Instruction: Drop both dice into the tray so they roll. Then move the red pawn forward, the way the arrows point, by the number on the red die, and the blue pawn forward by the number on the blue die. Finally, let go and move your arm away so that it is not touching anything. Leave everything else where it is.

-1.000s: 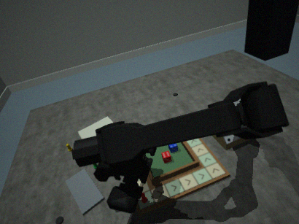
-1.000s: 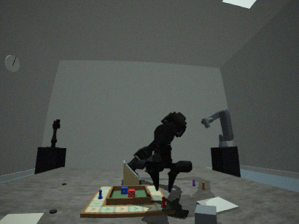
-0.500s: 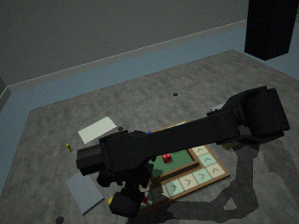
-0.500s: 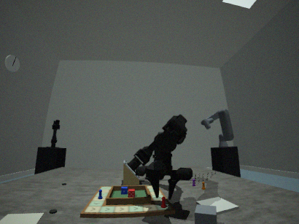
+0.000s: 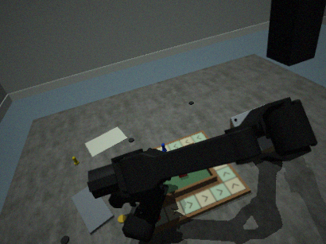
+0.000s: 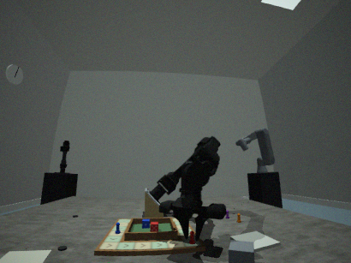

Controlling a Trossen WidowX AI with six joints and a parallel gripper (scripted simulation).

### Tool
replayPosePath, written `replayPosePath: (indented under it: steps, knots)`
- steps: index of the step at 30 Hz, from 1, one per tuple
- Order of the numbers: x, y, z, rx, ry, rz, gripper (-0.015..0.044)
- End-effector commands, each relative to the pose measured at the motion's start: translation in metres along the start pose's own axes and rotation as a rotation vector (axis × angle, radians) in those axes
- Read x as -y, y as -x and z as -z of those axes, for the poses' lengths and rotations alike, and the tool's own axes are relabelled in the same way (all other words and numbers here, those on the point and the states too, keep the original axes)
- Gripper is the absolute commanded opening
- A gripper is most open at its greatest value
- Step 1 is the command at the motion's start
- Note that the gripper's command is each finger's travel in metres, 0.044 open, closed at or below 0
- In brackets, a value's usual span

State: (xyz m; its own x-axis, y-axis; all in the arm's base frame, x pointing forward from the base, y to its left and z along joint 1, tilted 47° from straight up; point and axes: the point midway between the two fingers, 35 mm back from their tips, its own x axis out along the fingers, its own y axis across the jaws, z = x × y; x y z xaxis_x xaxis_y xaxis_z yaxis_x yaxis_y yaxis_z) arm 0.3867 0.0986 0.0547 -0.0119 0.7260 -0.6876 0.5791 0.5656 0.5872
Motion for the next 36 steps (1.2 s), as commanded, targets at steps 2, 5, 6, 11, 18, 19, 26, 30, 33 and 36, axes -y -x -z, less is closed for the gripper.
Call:
replayPosePath:
  steps: [2,5,6,11,18,19,26,30,33,36]
  knots:
    - [0.000,-0.001,0.000,-0.001,-0.003,-0.003,0.0055]
    - [0.000,-0.001,0.000,-0.001,-0.003,-0.003,0.0035]
    - [0.000,-0.001,0.000,-0.001,-0.003,-0.003,0.0029]
    - [0.000,-0.001,0.000,-0.001,-0.003,-0.003,0.0000]
    - [-0.001,0.032,-0.004,0.003,-0.003,0.002,0.0000]
    - [-0.001,0.038,-0.004,0.004,-0.003,0.003,0.0000]
    - [0.001,0.080,-0.002,0.005,-0.004,0.005,0.0000]
    - [0.002,0.105,0.001,0.003,-0.004,0.004,0.0000]
    - [0.003,0.122,0.005,0.001,-0.004,0.002,0.0000]
    - [0.004,0.126,0.006,0.000,-0.004,0.001,0.0000]
